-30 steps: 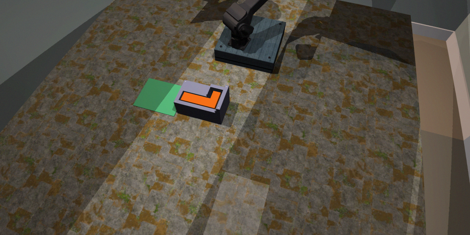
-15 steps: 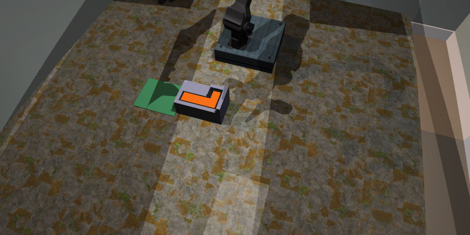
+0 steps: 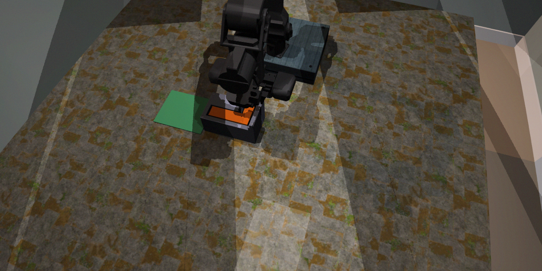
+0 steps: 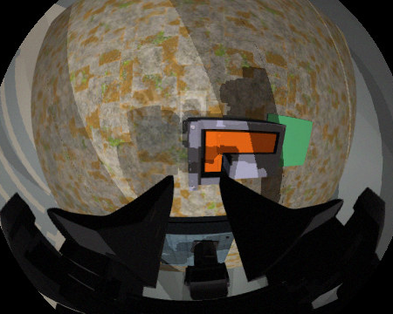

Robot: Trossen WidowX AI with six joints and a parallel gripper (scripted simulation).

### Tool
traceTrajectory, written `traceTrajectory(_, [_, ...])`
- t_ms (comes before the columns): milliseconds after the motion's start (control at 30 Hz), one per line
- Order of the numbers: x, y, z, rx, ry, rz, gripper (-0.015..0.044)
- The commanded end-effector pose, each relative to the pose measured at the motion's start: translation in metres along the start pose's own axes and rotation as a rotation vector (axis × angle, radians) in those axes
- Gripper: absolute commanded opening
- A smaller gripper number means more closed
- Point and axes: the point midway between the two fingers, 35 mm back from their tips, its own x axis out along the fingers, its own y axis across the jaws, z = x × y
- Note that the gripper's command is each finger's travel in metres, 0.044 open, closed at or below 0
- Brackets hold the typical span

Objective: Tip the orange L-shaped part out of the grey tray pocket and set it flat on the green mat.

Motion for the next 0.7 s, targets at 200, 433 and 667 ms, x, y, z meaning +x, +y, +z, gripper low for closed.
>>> traceTrajectory(200, [0.051,-0.002,0.001,-0.021,0.003,-0.011,0.018])
traceTrajectory(433, [0.072,-0.002,-0.001,-0.021,0.004,-0.011,0.018])
traceTrajectory(667, [0.082,-0.002,-0.001,-0.021,0.004,-0.011,0.018])
